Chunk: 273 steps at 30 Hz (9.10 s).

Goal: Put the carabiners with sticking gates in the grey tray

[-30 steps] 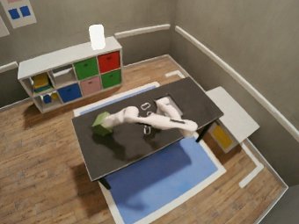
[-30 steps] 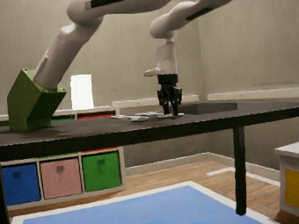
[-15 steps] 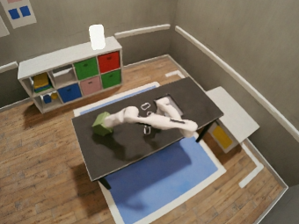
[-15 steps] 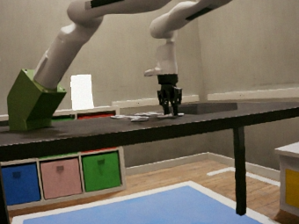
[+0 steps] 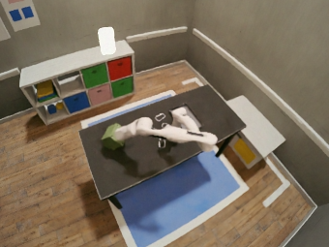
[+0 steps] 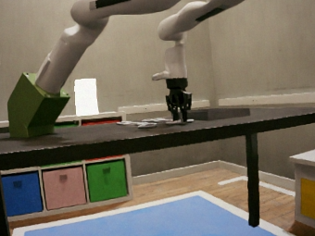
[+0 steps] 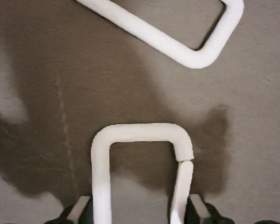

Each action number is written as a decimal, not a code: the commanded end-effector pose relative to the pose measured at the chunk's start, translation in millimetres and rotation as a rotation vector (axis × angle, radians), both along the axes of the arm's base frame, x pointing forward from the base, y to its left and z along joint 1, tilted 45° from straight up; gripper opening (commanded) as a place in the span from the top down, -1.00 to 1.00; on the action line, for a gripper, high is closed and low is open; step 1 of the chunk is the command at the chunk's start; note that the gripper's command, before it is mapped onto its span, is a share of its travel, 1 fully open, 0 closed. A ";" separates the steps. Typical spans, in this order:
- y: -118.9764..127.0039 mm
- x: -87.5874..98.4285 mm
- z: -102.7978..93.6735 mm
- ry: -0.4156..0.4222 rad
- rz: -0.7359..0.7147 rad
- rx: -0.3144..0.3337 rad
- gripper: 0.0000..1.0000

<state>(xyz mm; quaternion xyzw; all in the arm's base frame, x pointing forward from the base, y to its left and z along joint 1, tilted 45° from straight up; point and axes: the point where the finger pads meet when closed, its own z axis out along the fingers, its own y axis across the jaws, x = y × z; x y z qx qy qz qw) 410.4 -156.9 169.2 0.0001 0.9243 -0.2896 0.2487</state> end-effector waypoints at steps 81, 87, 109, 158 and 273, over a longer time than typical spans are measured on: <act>0.4 0.4 0.9 -0.002 0.001 -0.001 -1.00; 0.4 0.4 0.9 -0.002 0.001 -0.001 -1.00; 0.4 0.4 0.9 -0.002 0.001 -0.001 -1.00; 49.6 -37.9 54.0 -0.001 0.014 0.013 -1.00; 246.1 -100.0 127.3 -0.044 -0.070 0.078 -1.00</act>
